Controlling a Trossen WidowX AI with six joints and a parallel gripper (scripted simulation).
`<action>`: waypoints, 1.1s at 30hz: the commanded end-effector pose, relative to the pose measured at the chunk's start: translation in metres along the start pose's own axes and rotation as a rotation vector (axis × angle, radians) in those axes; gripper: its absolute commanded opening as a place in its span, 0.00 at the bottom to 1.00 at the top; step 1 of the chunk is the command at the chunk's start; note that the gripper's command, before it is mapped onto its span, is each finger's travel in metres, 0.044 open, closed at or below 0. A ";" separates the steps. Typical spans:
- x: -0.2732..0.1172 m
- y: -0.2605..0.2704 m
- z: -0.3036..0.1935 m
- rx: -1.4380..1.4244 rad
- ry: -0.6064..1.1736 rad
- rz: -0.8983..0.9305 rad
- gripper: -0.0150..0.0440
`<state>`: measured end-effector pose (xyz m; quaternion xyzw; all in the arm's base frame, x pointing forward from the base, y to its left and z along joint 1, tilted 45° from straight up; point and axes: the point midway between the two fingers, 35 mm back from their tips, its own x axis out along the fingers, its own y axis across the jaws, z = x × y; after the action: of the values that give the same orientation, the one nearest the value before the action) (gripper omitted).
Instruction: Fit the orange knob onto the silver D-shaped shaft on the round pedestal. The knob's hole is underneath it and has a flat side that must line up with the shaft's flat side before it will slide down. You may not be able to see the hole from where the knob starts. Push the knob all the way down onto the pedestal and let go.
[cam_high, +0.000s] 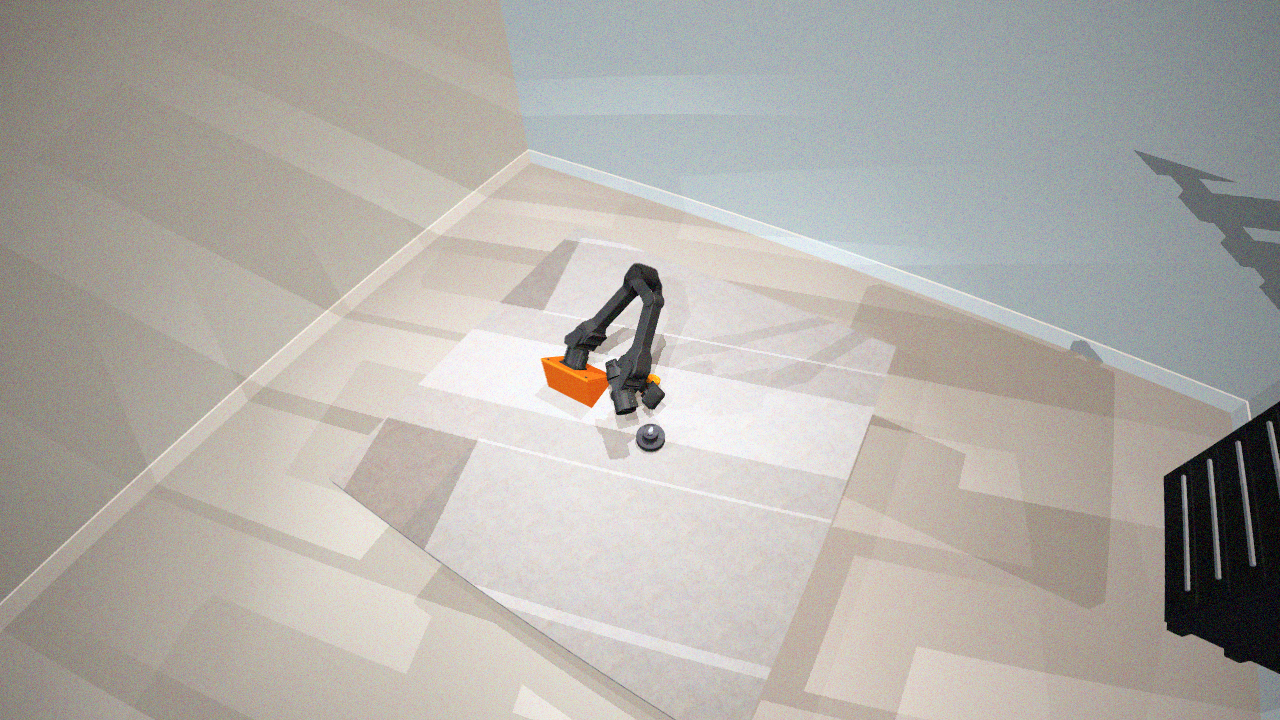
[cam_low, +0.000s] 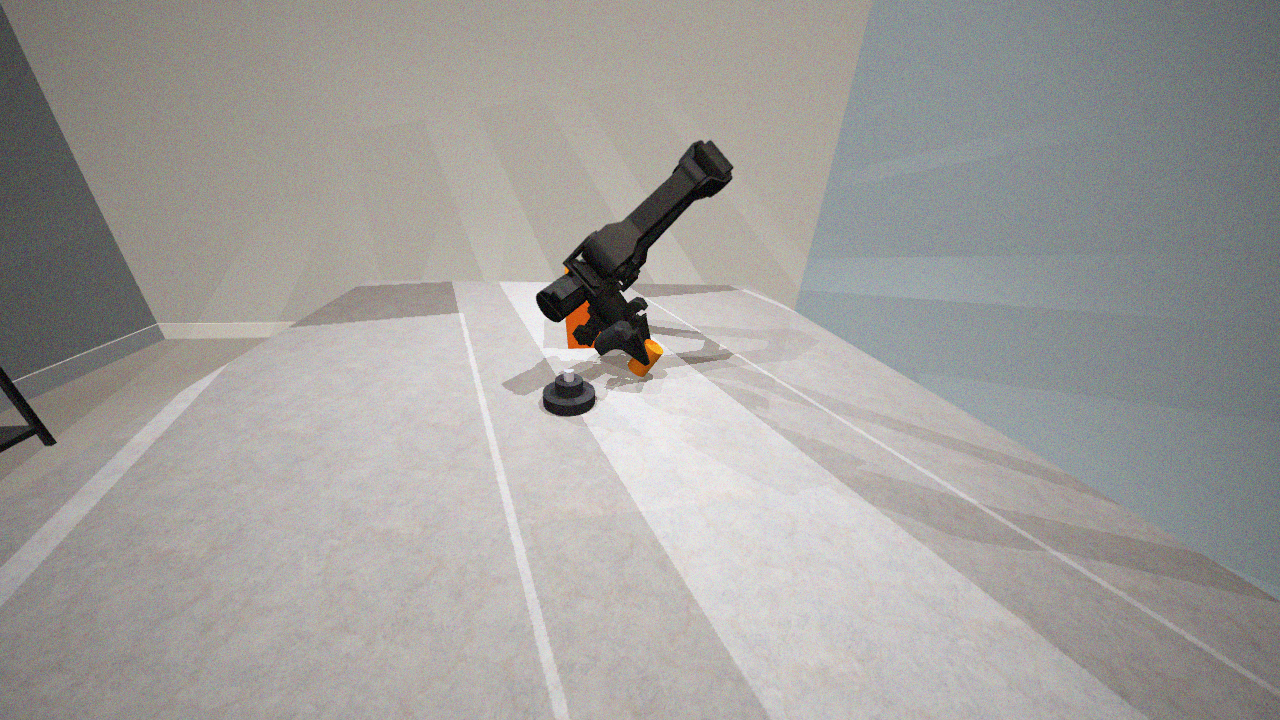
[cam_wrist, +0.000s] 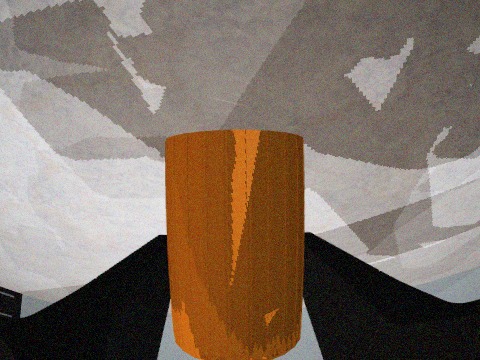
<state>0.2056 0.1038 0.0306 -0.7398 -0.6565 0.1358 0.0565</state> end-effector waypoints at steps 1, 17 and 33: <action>-0.002 0.001 0.004 0.003 0.066 0.005 0.56; -0.004 0.001 0.009 0.003 0.142 0.009 0.56; -0.005 0.002 0.010 0.008 0.123 0.009 0.60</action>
<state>0.2045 0.0972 0.0209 -0.7498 -0.6477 0.0930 0.0980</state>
